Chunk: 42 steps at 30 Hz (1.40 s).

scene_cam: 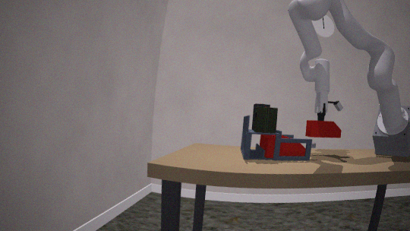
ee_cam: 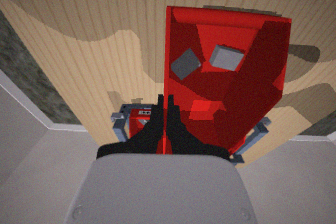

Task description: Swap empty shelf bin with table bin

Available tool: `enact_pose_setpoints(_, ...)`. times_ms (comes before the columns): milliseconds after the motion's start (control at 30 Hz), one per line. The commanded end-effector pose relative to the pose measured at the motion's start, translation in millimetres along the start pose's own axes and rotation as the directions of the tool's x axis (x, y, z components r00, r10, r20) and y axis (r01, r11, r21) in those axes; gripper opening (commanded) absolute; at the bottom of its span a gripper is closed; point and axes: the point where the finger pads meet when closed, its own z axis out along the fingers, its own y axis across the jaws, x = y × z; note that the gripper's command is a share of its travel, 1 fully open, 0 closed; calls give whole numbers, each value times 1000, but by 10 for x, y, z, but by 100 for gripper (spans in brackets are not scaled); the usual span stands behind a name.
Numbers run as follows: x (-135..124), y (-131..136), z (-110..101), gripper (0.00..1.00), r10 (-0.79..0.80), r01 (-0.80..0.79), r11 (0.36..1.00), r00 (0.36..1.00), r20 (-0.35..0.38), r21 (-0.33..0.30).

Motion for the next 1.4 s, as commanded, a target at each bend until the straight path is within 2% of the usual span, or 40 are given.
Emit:
enact_pose_setpoints(0,-4,1,-4,0,0,0,1000,1000,1,1)
enact_pose_setpoints(467,-5,1,80,0,0,0,1000,1000,1,1)
enact_pose_setpoints(733,-5,2,217,0,0,0,1000,1000,1,1)
enact_pose_setpoints(1233,-5,4,648,0,0,0,1000,1000,1,1)
enact_pose_setpoints(1367,-5,4,689,0,0,0,1000,1000,1,1)
